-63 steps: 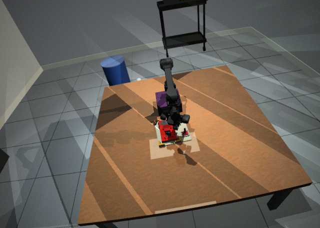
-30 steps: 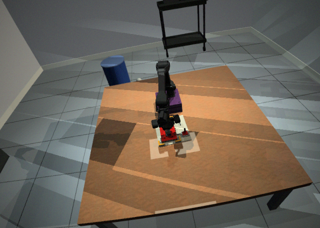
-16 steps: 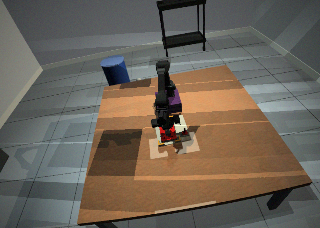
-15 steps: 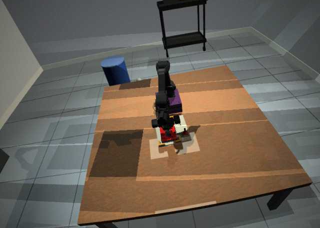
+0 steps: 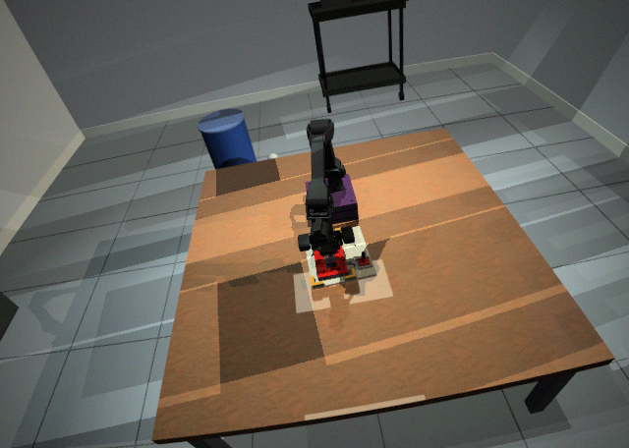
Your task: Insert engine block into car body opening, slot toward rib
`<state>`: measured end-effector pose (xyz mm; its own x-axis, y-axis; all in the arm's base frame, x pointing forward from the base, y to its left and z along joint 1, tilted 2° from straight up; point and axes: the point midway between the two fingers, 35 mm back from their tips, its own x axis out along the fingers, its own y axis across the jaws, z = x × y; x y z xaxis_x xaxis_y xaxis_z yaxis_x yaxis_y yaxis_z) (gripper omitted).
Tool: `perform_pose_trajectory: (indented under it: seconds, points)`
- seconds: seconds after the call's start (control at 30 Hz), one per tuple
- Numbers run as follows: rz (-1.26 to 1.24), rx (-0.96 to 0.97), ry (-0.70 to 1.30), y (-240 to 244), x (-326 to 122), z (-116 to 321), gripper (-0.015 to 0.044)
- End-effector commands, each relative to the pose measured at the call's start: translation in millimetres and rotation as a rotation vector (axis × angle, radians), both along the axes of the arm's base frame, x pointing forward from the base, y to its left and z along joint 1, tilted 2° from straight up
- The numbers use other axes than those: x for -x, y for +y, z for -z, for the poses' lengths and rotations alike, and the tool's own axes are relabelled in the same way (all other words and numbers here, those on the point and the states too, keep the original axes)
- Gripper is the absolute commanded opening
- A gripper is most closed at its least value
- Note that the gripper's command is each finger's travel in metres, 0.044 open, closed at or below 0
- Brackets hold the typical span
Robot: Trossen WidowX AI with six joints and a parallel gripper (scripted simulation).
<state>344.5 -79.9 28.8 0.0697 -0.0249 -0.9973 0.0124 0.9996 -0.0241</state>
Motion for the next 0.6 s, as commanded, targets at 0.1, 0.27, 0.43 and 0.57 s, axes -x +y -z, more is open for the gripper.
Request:
perform_pose_trajectory:
  seconds: [0.1,0.27,0.43,0.57]
  points:
    - [-0.089,0.004,0.000,0.6,-0.6,0.2,0.0159]
    - [-0.118,0.006,0.001,0.8,-0.8,1.6,0.0159]
    - [-0.023,-0.001,-0.002,0.8,-0.9,2.6,0.0159]
    - [0.018,-0.004,-0.003,0.8,-1.1,3.8,0.0159]
